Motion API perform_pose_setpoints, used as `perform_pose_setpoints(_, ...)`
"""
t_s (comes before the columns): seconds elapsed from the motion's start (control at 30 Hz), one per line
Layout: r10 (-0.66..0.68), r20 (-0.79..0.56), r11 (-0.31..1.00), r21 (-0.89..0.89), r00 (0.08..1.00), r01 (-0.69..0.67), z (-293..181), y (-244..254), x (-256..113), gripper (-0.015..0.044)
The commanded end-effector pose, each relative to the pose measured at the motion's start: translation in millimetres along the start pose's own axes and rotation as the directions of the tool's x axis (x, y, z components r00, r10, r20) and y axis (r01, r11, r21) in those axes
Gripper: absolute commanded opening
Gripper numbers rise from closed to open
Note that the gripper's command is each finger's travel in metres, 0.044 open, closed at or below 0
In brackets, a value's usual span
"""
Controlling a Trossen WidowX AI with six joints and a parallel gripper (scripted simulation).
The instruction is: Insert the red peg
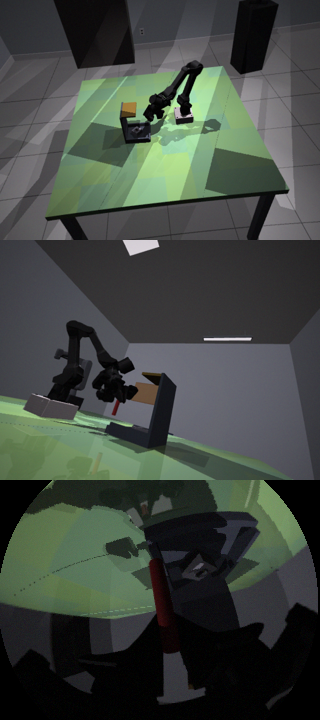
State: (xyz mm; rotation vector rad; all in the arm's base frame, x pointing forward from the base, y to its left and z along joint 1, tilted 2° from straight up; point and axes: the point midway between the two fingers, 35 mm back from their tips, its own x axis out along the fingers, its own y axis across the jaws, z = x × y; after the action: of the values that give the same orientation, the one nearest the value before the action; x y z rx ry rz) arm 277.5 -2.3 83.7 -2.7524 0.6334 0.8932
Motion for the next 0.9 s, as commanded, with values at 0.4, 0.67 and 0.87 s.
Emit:
perform_pose_setpoints(0.4,-0.036,-0.002,0.999,-0.027,0.999,0.036,1.1,-34.0,2.6,0.0)
perform_pose_setpoints(0.67,-0.057,-0.003,0.998,-0.041,0.998,0.057,3.6,-51.5,3.1,0.0)
perform_pose_setpoints(0.87,-0.072,-0.004,0.996,-0.052,0.997,0.072,6.2,-64.9,3.1,0.0)
